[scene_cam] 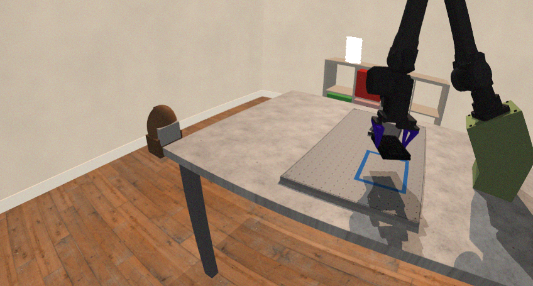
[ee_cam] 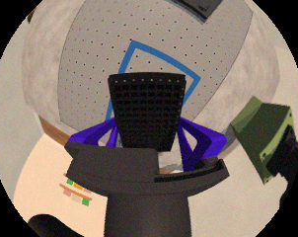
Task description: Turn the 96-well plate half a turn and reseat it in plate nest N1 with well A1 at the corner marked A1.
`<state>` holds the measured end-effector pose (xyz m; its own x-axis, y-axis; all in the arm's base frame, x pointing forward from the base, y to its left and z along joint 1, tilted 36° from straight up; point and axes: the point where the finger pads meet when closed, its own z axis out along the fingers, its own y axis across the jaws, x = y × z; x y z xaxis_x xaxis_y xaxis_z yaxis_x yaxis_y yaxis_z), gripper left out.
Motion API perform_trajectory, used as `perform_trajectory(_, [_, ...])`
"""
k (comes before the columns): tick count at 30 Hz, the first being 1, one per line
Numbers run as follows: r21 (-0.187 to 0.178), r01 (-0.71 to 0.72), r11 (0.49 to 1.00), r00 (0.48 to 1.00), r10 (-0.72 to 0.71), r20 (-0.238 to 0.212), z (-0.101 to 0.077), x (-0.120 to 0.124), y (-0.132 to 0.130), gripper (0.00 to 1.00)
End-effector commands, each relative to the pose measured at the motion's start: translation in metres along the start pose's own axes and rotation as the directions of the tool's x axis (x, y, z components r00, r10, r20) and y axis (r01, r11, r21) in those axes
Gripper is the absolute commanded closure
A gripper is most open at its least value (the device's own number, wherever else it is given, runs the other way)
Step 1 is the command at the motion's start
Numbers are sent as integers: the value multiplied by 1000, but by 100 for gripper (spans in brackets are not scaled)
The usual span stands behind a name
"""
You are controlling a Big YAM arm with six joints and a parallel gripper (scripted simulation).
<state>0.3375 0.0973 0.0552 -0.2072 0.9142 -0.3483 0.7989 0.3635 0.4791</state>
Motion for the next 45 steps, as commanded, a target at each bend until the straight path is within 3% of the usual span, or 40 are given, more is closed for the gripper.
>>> perform_trajectory(1, [-2, -1, 1000, 1000, 1, 5, 6, -2, 2, 100])
perform_trajectory(45, [0, 0, 1000, 1000, 0, 5, 32, -3, 1, 100])
